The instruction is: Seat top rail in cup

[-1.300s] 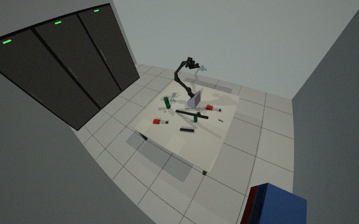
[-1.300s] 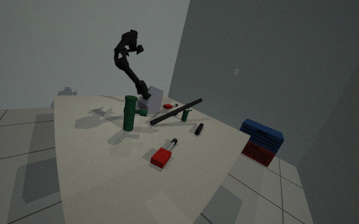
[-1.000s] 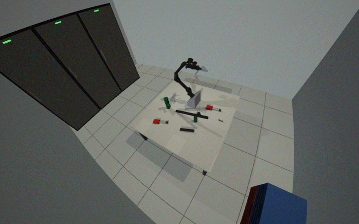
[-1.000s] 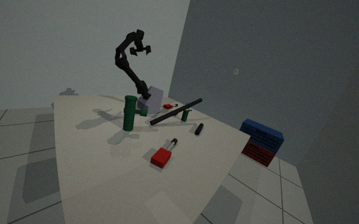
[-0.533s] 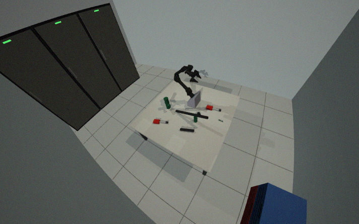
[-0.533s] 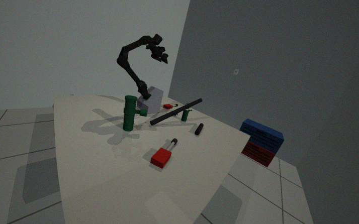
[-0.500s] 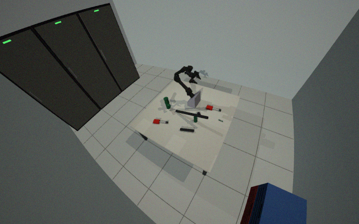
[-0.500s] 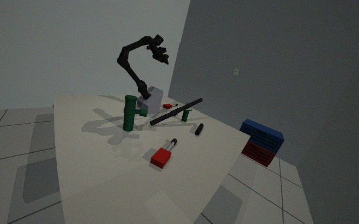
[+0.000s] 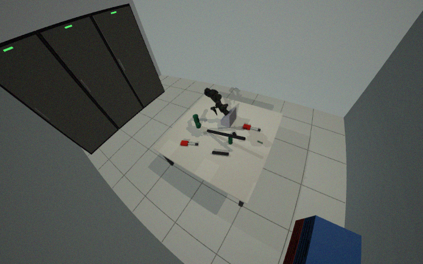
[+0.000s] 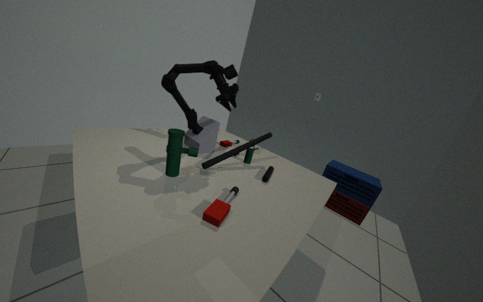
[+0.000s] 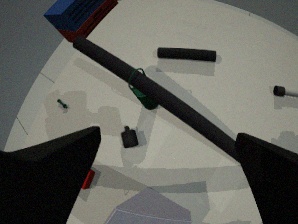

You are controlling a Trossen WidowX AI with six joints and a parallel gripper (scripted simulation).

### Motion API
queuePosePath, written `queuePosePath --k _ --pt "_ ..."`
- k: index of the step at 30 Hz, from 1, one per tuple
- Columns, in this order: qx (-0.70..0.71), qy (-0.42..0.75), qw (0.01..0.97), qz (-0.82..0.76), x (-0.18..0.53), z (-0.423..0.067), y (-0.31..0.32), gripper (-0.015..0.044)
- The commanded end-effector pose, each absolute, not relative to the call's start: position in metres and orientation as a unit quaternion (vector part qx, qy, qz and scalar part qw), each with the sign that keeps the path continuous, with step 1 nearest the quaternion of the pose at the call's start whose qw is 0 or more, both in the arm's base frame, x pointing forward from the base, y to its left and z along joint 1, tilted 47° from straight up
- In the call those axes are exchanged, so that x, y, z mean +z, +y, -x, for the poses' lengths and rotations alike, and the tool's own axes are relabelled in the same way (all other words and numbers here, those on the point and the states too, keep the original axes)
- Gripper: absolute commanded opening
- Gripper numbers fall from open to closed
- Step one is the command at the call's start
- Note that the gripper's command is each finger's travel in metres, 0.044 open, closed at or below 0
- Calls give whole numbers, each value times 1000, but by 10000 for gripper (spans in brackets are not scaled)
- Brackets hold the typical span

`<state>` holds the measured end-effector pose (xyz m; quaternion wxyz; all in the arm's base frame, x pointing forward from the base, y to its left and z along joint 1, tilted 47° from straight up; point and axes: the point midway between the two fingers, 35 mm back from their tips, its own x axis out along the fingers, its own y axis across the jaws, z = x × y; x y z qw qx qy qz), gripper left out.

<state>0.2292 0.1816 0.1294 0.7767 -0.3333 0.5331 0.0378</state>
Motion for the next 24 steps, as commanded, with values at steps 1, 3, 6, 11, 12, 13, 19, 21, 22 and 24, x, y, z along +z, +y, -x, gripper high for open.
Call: queuePosePath --k 1,3,6,11,12,13,19,21,22,24 --pt "-72 515 793 317 128 -254 143 440" --pt "-149 493 801 305 130 -269 114 440" --pt "-260 448 805 290 136 -285 71 440" --pt "-285 436 804 287 138 -288 61 440" --pt "-285 436 804 287 138 -288 61 440" --pt "-285 436 804 287 138 -288 61 440" --pt "-256 455 779 349 148 -293 47 440" --pt "-232 468 755 396 157 -297 36 440" --pt "-220 475 741 421 162 -298 30 440" --pt "-196 487 710 469 171 -301 18 440"
